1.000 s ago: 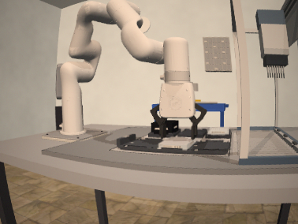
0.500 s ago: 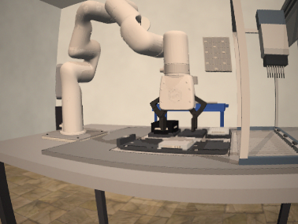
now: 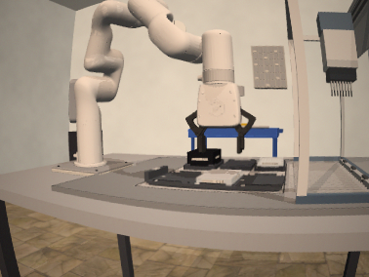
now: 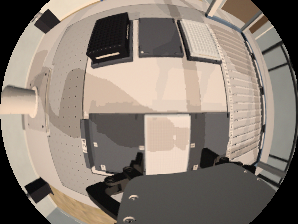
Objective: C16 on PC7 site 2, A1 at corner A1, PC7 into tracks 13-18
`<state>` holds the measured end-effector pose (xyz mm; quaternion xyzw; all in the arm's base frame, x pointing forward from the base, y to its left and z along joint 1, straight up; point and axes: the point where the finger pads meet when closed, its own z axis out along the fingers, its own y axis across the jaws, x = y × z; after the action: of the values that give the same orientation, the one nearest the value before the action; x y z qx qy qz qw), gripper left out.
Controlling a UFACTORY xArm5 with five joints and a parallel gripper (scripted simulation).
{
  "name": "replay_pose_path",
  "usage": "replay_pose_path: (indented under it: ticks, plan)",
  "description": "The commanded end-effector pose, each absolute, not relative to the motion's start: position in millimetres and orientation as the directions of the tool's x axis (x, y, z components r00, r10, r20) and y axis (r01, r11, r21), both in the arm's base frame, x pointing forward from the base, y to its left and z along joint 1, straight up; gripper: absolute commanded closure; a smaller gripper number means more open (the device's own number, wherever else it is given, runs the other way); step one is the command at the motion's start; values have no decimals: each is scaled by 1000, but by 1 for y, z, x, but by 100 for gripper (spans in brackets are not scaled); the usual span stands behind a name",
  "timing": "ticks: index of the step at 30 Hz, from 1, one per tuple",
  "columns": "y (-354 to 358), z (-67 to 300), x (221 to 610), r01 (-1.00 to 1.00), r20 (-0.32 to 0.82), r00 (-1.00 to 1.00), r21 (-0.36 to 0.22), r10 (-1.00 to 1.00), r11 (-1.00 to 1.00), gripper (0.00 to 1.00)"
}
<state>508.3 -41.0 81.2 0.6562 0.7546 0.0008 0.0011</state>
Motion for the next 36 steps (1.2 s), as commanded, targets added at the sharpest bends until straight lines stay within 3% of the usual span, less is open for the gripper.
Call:
replay_pose_path:
  ticks: [1, 36]
  plan:
    - [-41, 92, 510, 990, -2, -139, 7, 990, 139, 0]
    - [-41, 140, 510, 990, -2, -139, 7, 990, 139, 0]
